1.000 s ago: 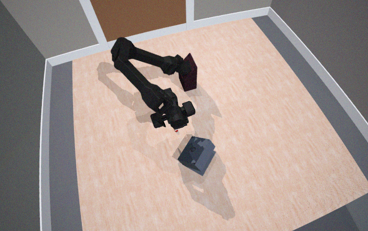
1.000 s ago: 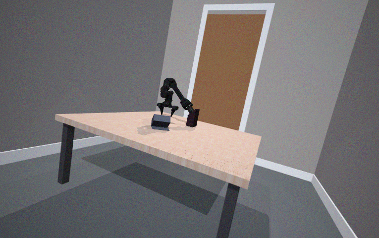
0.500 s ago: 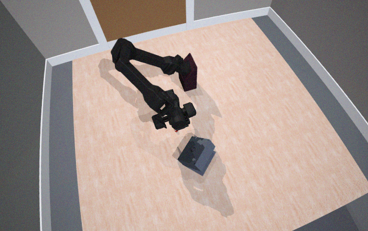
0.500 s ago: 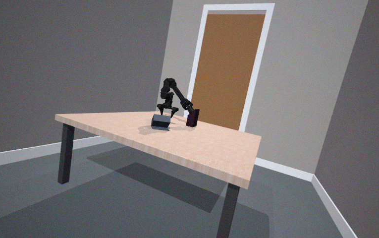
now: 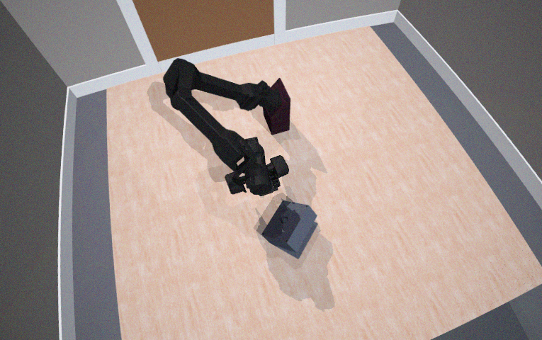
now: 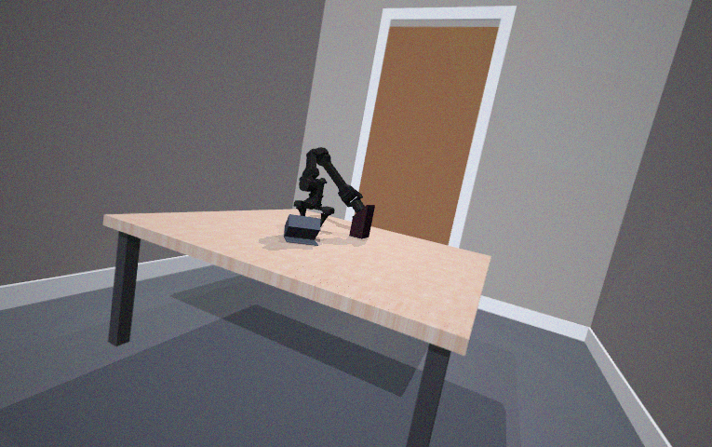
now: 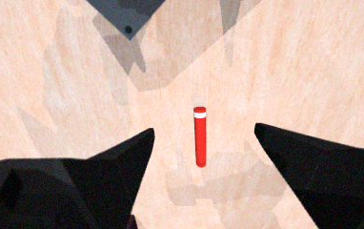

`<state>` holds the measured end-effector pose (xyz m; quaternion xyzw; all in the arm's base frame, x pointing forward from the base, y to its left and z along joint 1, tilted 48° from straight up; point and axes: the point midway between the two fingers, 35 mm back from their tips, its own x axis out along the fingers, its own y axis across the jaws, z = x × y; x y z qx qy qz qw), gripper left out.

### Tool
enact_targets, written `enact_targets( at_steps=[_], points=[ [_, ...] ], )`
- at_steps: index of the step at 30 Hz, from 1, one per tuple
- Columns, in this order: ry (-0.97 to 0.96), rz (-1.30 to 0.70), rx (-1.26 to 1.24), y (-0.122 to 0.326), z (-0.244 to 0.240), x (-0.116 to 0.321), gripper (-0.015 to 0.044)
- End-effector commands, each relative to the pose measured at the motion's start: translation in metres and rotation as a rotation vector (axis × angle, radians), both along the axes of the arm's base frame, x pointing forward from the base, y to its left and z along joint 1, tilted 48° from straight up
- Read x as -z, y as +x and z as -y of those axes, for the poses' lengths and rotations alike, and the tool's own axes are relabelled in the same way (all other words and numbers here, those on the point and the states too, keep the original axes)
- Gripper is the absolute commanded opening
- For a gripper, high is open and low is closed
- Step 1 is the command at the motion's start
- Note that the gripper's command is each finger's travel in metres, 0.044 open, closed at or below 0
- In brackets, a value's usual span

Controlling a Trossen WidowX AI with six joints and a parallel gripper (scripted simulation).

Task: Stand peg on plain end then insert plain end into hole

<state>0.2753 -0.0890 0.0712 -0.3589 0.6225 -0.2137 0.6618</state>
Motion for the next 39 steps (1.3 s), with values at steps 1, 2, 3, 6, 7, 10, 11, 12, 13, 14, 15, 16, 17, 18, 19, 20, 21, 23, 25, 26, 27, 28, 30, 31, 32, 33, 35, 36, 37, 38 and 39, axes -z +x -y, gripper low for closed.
enact_targets(
  at_steps=[1, 2, 3, 6, 7, 10, 11, 12, 13, 14, 15, 16, 17, 18, 19, 20, 21, 23, 25, 26, 27, 28, 30, 31, 32, 33, 35, 36, 37, 38, 39],
  points=[
    [0.002, -0.006, -0.004, 0.000, 0.004, 0.006, 0.0440],
    [0.002, -0.006, -0.004, 0.000, 0.006, 0.007, 0.0440],
    [0.002, -0.006, -0.004, 0.000, 0.007, 0.008, 0.0440],
    [0.001, -0.006, -0.004, 0.001, 0.011, 0.011, 0.0440],
    [0.001, -0.006, -0.004, 0.001, 0.012, 0.012, 0.0440],
    [0.000, -0.006, -0.004, 0.001, 0.016, 0.015, 0.0440],
    [-0.001, -0.006, -0.004, 0.001, 0.017, 0.016, 0.0440],
    [-0.001, -0.006, -0.004, 0.001, 0.018, 0.017, 0.0440],
    [-0.002, -0.005, -0.004, 0.001, 0.019, 0.018, 0.0440],
    [-0.002, -0.005, -0.004, 0.001, 0.021, 0.019, 0.0440],
    [-0.003, -0.005, -0.004, 0.001, 0.022, 0.020, 0.0440],
    [-0.003, -0.005, -0.004, 0.001, 0.023, 0.021, 0.0440],
    [-0.004, -0.005, -0.004, 0.001, 0.024, 0.022, 0.0440],
    [-0.004, -0.005, -0.004, 0.001, 0.026, 0.022, 0.0440],
    [-0.005, -0.005, -0.004, 0.001, 0.027, 0.023, 0.0440],
    [-0.006, -0.005, -0.004, 0.001, 0.028, 0.024, 0.0440],
    [-0.006, -0.005, -0.004, 0.001, 0.029, 0.024, 0.0440],
    [-0.006, -0.005, -0.004, 0.001, 0.029, 0.025, 0.0414],
    [-0.006, -0.005, -0.004, 0.001, 0.029, 0.025, 0.0361],
    [-0.006, -0.005, -0.004, 0.001, 0.029, 0.025, 0.0335],
    [-0.006, -0.005, -0.004, 0.001, 0.029, 0.025, 0.0309],
    [-0.006, -0.005, -0.004, 0.001, 0.029, 0.025, 0.0282],
    [-0.006, -0.005, -0.004, 0.001, 0.029, 0.025, 0.0230],
    [-0.006, -0.005, -0.004, 0.001, 0.029, 0.025, 0.0204],
    [-0.006, -0.005, -0.004, 0.001, 0.029, 0.025, 0.0177],
    [-0.006, -0.005, -0.004, 0.001, 0.029, 0.025, 0.0151],
    [-0.006, -0.005, -0.004, 0.001, 0.029, 0.025, 0.0110],
    [-0.006, -0.005, -0.004, 0.001, 0.029, 0.025, 0.0110],
    [-0.006, -0.005, -0.004, 0.001, 0.029, 0.025, 0.0110],
    [-0.006, -0.005, -0.004, 0.001, 0.029, 0.025, 0.0110],
    [-0.006, -0.005, -0.004, 0.001, 0.029, 0.025, 0.0110]
  ],
)
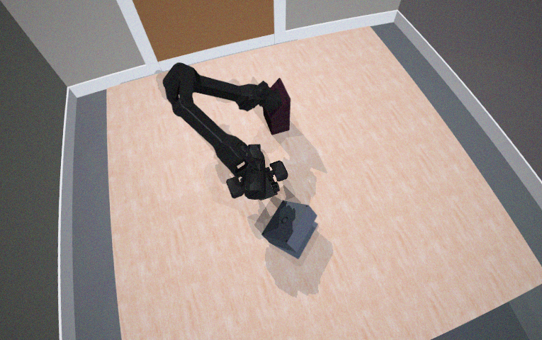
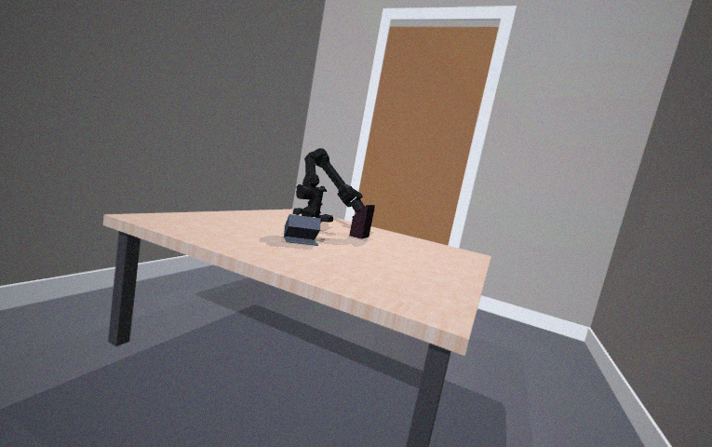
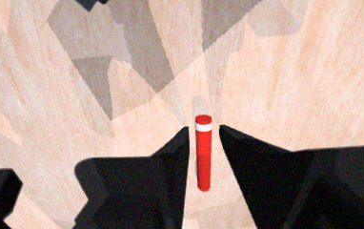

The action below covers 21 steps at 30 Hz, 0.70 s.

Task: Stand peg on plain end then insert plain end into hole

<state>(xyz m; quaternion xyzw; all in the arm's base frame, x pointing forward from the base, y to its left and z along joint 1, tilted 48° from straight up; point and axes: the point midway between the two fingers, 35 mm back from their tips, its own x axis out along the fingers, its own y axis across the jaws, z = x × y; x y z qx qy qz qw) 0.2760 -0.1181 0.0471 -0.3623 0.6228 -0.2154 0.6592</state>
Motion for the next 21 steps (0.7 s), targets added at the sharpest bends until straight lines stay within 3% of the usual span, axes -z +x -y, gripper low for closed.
enact_targets(
  at_steps=[1, 6, 15, 21],
  points=[
    [0.002, -0.001, -0.004, 0.0003, -0.0003, 0.0005, 0.0110],
    [0.002, -0.001, -0.004, 0.0003, -0.0003, 0.0005, 0.0110],
    [0.002, -0.001, -0.004, 0.0003, -0.0003, 0.0005, 0.0051],
    [0.002, 0.003, -0.007, -0.0001, -0.0005, 0.0000, 0.0051]
  ],
)
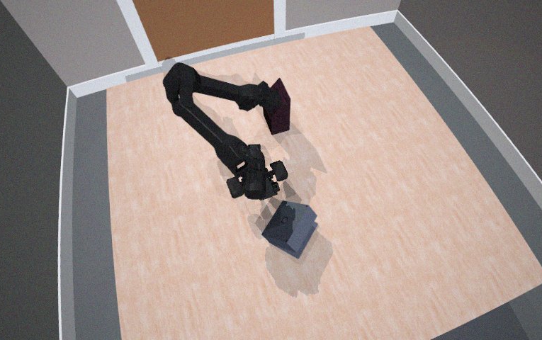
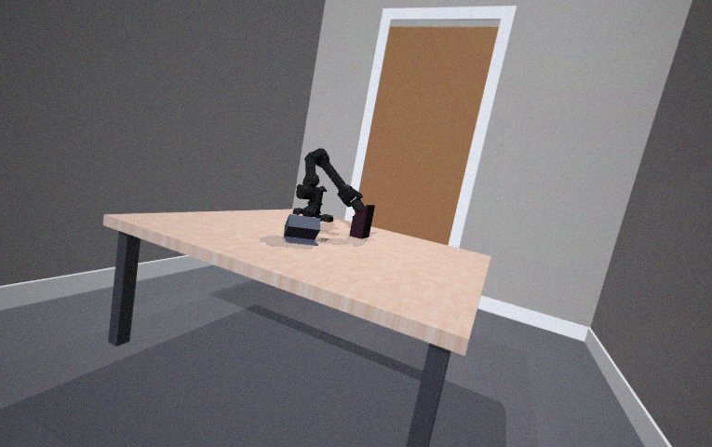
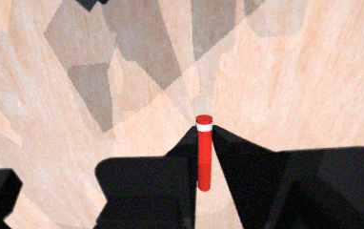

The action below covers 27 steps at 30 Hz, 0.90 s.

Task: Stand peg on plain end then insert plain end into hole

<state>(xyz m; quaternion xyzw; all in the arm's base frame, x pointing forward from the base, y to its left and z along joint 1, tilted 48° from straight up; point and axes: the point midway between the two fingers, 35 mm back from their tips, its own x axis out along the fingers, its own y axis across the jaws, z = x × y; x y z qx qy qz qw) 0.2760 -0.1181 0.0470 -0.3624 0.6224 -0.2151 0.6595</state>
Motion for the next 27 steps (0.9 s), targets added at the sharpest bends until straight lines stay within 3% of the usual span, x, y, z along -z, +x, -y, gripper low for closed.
enact_targets(
  at_steps=[1, 27],
  points=[
    [0.003, 0.008, -0.011, 0.000, -0.001, -0.001, 0.0051],
    [0.041, 0.154, -0.180, -0.012, -0.009, -0.010, 0.0051]
  ],
)
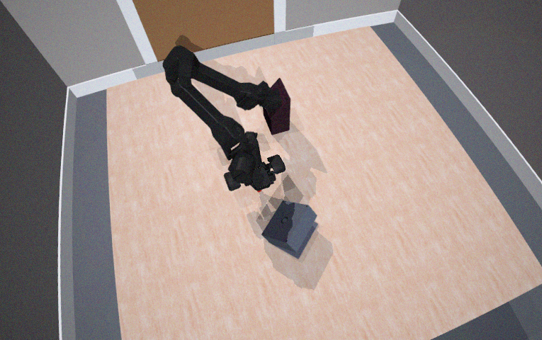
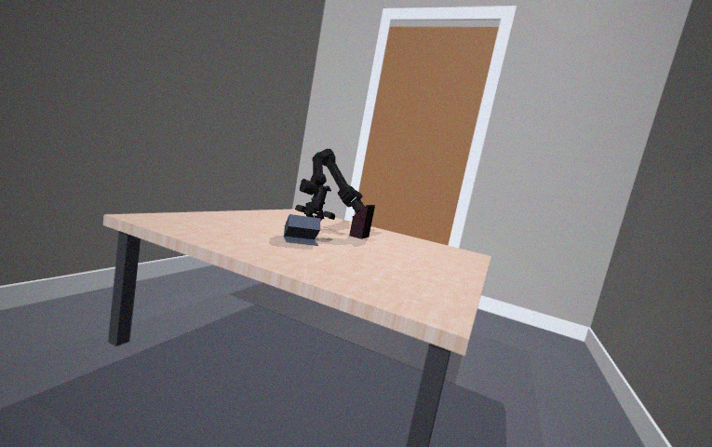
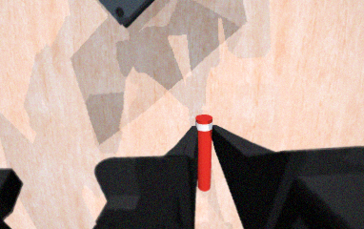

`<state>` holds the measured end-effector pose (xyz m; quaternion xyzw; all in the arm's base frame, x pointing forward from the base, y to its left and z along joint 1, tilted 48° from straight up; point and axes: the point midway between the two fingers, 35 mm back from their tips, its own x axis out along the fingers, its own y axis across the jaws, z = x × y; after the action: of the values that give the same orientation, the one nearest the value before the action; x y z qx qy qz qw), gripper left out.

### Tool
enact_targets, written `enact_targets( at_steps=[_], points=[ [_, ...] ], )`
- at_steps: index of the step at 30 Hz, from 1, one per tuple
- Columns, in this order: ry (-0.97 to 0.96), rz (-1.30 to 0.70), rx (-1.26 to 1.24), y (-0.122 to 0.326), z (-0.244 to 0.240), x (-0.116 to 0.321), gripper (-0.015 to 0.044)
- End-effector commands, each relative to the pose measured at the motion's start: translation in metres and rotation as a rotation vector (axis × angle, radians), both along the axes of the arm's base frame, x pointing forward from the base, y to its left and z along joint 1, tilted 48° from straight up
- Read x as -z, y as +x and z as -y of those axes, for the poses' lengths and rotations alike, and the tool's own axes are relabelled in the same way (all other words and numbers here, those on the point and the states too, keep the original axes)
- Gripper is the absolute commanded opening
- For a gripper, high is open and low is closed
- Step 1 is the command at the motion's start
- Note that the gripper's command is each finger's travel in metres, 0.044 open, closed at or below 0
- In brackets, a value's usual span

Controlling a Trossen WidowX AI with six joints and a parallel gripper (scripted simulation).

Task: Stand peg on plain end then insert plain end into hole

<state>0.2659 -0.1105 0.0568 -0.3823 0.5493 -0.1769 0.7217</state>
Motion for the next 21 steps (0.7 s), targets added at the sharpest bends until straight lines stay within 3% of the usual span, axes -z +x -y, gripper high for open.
enact_targets(
  at_steps=[1, 21],
  points=[
    [0.007, 0.022, -0.031, -0.002, -0.002, -0.001, 0.0051],
    [0.036, 0.133, -0.161, -0.013, -0.006, -0.007, 0.0051]
  ],
)
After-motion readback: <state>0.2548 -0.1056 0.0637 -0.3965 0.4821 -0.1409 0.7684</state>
